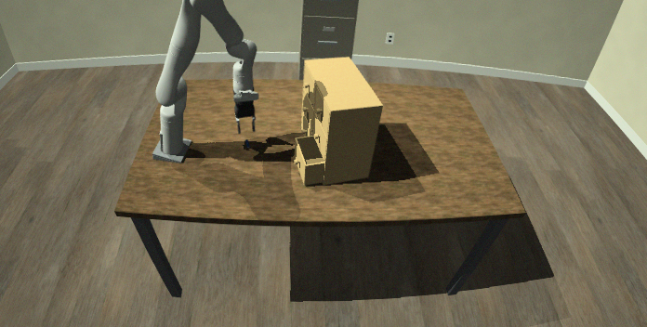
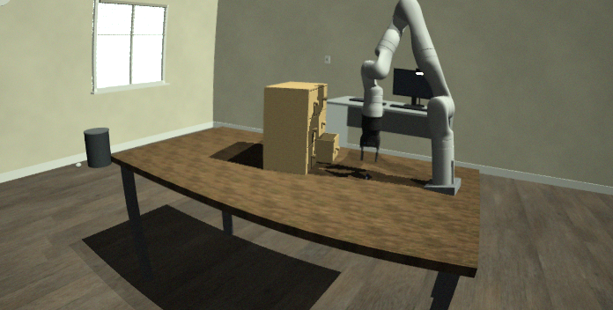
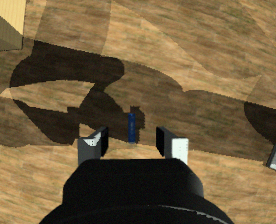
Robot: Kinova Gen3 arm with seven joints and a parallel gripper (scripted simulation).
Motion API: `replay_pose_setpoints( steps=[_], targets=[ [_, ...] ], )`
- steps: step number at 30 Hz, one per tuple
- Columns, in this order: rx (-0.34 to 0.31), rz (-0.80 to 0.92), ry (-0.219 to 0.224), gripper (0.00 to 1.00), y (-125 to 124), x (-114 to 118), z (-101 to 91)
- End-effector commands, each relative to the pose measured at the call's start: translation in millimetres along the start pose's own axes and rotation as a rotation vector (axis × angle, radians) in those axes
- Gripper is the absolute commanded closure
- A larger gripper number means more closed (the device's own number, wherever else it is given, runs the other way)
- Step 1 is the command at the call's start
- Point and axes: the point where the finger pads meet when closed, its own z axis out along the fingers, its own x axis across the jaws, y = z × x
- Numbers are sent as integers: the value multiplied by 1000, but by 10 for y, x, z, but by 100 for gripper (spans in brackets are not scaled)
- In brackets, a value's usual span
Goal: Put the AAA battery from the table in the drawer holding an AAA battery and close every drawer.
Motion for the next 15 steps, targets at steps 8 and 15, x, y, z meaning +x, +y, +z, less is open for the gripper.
replay_pose_setpoints(
  steps=[8,15],
  targets=[
    [0,-1,0,0,4,-2,0],
    [0,-1,0,46,4,-2,0]
  ],
)
